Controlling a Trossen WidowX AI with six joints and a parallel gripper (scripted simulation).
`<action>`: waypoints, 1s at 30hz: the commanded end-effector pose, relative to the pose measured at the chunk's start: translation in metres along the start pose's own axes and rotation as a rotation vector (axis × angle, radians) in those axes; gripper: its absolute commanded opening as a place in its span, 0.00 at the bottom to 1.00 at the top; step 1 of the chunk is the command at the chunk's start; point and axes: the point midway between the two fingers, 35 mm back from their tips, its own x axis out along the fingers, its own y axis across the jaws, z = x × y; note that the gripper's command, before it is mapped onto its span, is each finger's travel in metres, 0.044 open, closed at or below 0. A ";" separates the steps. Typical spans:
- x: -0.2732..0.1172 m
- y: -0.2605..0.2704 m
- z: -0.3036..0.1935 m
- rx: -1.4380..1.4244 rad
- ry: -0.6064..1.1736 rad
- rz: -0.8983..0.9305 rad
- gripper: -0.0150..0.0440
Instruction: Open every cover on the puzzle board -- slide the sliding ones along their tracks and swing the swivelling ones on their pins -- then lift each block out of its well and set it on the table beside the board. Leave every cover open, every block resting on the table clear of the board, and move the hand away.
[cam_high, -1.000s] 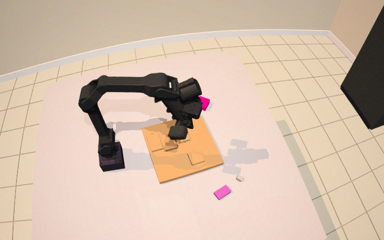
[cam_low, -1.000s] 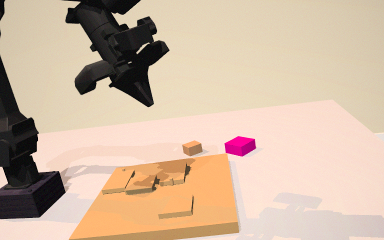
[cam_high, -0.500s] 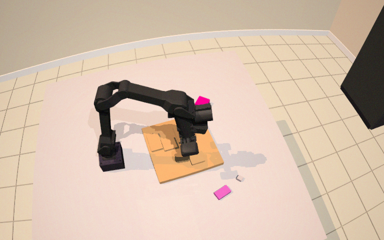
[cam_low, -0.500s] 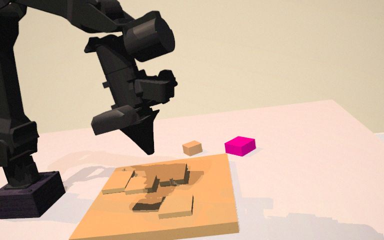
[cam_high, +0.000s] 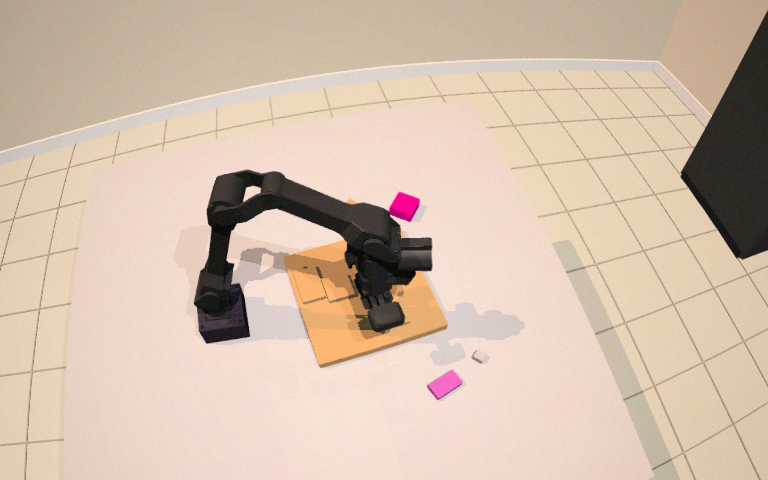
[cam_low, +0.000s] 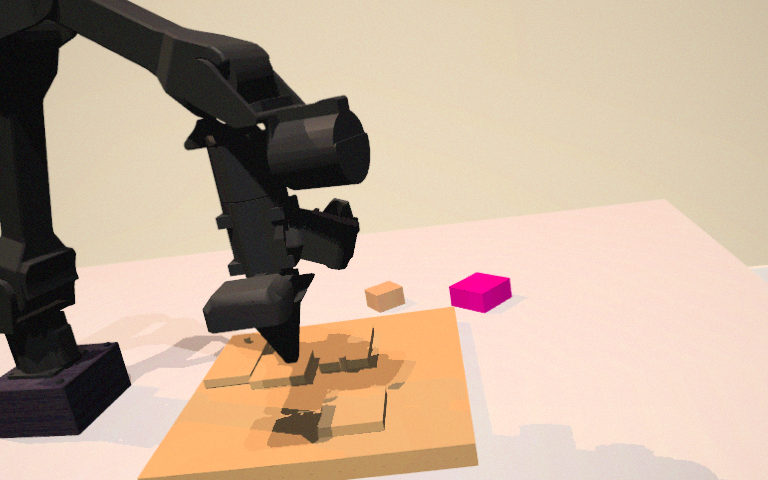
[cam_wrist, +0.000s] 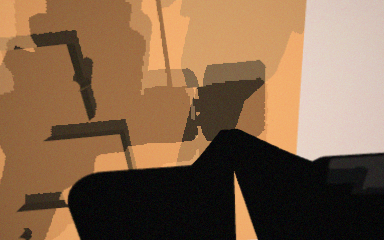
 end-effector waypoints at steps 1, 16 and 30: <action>0.004 0.001 -0.001 -0.011 0.013 0.010 0.25; 0.004 0.001 -0.001 -0.011 0.013 0.010 0.25; 0.004 0.001 -0.001 -0.011 0.013 0.010 0.25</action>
